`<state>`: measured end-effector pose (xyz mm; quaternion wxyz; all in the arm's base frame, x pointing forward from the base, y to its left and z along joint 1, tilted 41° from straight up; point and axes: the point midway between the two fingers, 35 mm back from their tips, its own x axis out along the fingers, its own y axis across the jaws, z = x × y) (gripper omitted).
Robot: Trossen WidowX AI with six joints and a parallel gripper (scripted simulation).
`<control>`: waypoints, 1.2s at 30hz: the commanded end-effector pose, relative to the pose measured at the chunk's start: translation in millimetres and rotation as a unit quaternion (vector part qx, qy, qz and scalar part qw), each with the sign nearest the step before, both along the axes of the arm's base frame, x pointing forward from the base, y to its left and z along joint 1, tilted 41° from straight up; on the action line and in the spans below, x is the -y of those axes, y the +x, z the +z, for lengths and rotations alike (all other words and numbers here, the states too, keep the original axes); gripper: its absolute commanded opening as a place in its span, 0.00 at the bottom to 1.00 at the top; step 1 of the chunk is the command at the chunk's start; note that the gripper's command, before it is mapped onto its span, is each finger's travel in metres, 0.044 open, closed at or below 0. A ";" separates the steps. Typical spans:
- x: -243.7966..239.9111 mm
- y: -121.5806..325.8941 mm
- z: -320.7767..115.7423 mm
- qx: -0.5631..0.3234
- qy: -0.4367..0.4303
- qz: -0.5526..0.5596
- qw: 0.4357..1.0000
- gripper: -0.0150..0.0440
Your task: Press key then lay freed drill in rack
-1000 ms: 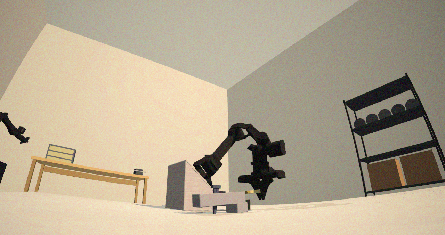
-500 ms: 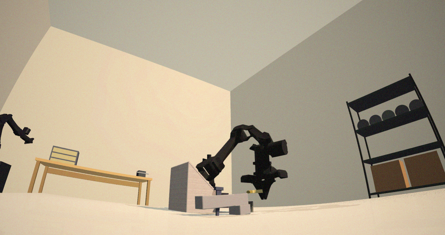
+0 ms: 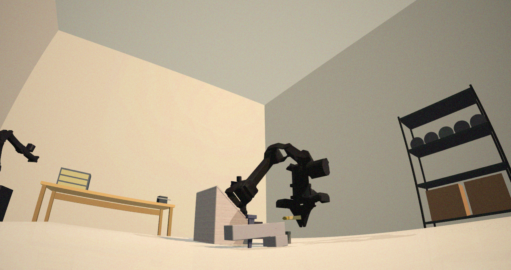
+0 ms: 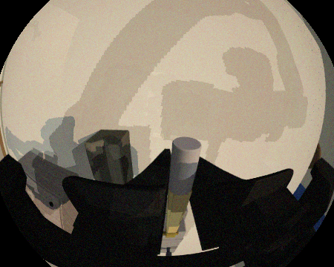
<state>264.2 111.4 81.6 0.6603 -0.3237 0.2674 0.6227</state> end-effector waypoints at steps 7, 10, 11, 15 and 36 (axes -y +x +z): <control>4.1 0.3 4.4 0.002 0.001 0.000 1.000 0.25; 5.1 0.2 5.3 0.002 0.001 0.000 1.000 0.25; 5.5 0.2 5.6 0.002 0.001 0.000 1.000 0.25; 6.7 0.2 6.7 0.002 0.001 0.000 1.000 0.25; 7.4 -9.9 9.4 0.002 0.001 0.000 1.000 0.25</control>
